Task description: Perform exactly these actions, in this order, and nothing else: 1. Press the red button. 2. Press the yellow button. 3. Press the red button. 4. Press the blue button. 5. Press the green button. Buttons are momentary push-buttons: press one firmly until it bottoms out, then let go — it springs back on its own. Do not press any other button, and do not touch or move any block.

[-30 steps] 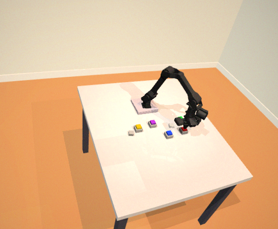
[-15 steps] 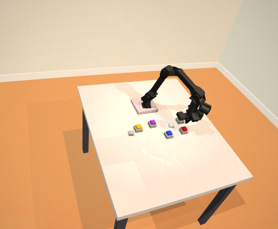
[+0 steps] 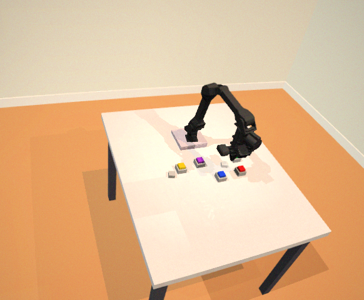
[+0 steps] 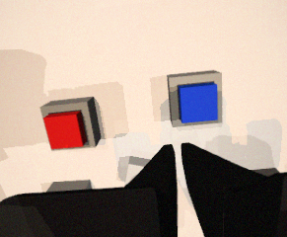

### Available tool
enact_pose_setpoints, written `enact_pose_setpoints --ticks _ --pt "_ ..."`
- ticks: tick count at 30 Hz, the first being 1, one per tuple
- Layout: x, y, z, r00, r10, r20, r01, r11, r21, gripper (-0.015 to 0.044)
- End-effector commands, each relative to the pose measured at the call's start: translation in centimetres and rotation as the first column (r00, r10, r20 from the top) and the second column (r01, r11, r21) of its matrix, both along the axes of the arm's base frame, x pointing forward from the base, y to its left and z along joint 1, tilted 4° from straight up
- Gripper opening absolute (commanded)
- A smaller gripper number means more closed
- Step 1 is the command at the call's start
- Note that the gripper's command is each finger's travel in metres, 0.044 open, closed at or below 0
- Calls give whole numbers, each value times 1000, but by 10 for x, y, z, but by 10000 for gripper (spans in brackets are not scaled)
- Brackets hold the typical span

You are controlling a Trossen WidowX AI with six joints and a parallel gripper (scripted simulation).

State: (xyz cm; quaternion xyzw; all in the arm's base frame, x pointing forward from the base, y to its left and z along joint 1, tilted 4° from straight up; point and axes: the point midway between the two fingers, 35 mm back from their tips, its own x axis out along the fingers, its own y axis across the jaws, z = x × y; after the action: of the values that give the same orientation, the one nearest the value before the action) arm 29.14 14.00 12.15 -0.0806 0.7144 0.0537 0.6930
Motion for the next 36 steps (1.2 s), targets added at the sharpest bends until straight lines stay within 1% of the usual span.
enact_pose_setpoints --ticks 1,5,9,12,14,19,25,36 --pt "4 -61 8 1000 -1 12 1 1000 -3 20" --pt "-4 -123 11 1000 -1 12 1 1000 -9 20" --pt "-24 -179 12 1000 -1 9 2 1000 -17 20" --pt "-46 -215 12 1000 -2 5 2 1000 -23 20" --pt "-57 -229 12 1000 -2 2 2 1000 -26 20" --pt "-58 -231 10 1000 -2 2 2 1000 -26 20" --pt "-60 -235 -48 1000 -2 1 2 1000 -26 20" --pt "-60 -236 -59 1000 -2 1 2 1000 -26 20"
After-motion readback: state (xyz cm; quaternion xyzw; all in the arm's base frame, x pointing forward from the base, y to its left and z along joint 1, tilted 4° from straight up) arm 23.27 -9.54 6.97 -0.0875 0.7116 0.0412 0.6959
